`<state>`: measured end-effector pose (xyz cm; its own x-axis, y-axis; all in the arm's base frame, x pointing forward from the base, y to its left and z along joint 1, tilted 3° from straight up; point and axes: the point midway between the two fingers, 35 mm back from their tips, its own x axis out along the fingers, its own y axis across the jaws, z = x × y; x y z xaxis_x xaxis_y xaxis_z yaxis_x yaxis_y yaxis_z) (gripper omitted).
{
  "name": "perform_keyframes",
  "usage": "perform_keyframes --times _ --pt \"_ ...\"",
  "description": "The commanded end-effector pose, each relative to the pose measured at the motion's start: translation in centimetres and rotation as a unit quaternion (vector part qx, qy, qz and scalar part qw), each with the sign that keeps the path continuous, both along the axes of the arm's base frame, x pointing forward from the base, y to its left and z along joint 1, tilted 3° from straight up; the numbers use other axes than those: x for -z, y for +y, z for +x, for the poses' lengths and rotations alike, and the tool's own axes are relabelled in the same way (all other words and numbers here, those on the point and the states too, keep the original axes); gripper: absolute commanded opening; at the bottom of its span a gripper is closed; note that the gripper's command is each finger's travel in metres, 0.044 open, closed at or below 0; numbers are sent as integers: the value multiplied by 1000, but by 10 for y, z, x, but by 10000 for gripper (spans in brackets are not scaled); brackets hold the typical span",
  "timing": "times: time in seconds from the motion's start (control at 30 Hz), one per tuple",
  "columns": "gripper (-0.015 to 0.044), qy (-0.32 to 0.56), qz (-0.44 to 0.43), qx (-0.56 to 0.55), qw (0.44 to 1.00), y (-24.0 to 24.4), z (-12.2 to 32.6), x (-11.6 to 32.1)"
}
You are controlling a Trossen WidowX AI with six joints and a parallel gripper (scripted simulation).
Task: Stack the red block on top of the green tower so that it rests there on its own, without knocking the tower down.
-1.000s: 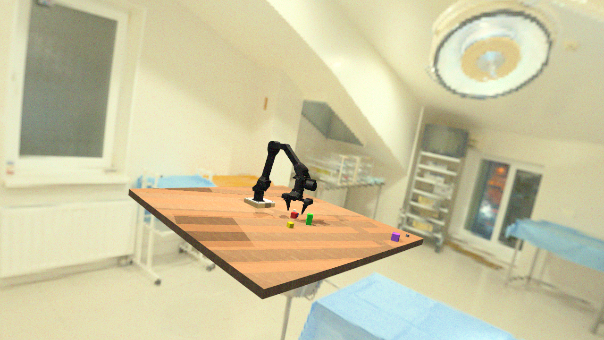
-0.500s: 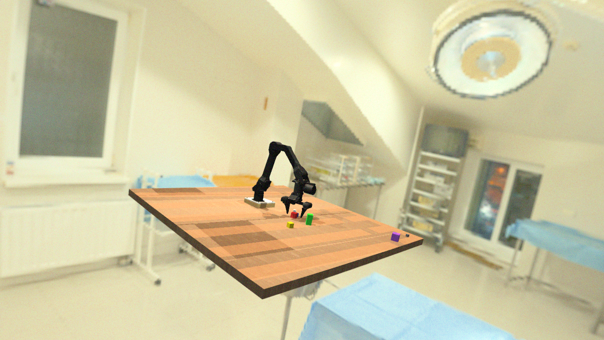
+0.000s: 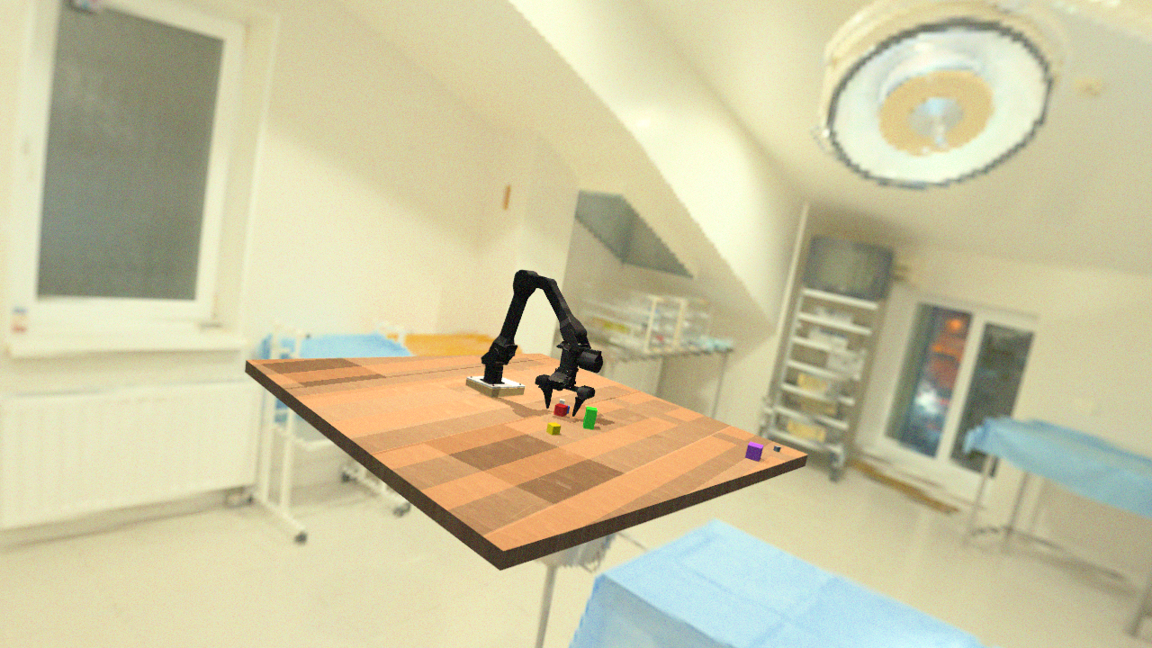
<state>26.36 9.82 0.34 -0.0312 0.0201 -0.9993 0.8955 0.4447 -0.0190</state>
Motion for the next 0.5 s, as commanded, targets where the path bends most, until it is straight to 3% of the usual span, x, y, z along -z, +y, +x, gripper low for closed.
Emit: perform_keyframes --times 0.0,0.4,0.47 --pt "414 0 0 0 1000 1 -1 0" --pt "99 0 0 0 1000 1 -1 0" --pt "85 0 0 0 1000 1 -1 0"
